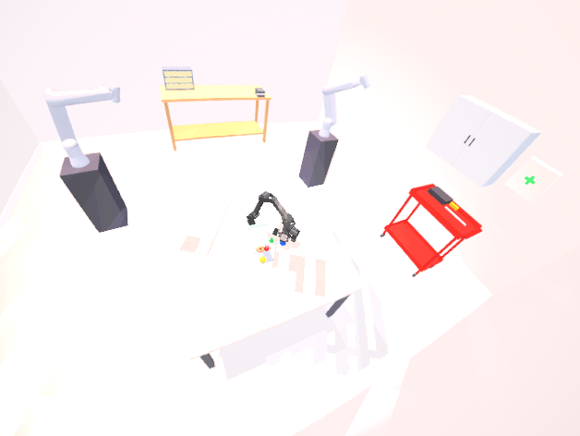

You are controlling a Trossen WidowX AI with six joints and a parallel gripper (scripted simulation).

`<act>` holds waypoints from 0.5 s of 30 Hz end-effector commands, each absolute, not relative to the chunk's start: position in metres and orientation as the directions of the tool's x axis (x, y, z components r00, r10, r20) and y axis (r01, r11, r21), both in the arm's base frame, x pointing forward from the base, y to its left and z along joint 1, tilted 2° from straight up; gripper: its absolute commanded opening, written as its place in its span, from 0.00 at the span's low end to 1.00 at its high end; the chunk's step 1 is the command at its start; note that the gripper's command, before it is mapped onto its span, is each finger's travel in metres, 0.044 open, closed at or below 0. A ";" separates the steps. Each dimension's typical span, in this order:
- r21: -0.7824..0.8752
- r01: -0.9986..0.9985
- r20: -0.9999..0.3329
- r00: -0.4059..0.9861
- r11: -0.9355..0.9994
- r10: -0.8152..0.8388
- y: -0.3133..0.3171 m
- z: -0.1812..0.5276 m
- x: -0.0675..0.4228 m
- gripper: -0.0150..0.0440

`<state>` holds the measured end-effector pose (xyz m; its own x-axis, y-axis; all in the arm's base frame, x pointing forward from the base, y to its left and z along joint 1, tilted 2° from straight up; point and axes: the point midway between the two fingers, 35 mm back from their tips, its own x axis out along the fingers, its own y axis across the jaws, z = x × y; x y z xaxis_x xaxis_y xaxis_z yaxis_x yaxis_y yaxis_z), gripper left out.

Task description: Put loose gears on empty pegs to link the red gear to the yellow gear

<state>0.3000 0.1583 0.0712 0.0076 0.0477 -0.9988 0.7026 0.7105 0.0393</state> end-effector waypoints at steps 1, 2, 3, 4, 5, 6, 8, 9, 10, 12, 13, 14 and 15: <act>0.051 0.704 -0.998 0.019 0.709 0.053 0.159 0.082 0.303 0.25; 0.051 0.704 -0.998 0.019 0.709 0.053 0.160 0.084 0.304 0.25; 0.051 0.704 -0.998 0.019 0.709 0.053 0.160 0.086 0.304 0.25; 0.051 0.704 -0.998 0.019 0.709 0.053 0.160 0.088 0.304 0.25; 0.051 0.704 -0.998 0.019 0.709 0.053 0.160 0.090 0.304 0.25; 0.051 0.704 -0.998 0.019 0.708 0.053 0.160 0.093 0.305 0.25; 0.052 0.704 -0.998 0.019 0.708 0.054 0.160 0.097 0.305 0.25; 0.053 0.704 -0.998 0.020 0.708 0.054 0.160 0.099 0.305 0.25; 0.053 0.704 -0.998 0.020 0.708 0.055 0.160 0.101 0.305 0.25; 0.054 0.704 -0.998 0.020 0.708 0.056 0.160 0.106 0.305 0.25; 0.054 0.704 -0.998 0.020 0.708 0.056 0.160 0.108 0.305 0.25; 0.054 0.704 -0.998 0.020 0.708 0.056 0.160 0.110 0.305 0.25; 0.054 0.704 -0.998 0.020 0.708 0.056 0.160 0.112 0.306 0.25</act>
<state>0.3035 0.1589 0.1024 0.0080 0.0478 -0.9988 0.7048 0.7083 0.0396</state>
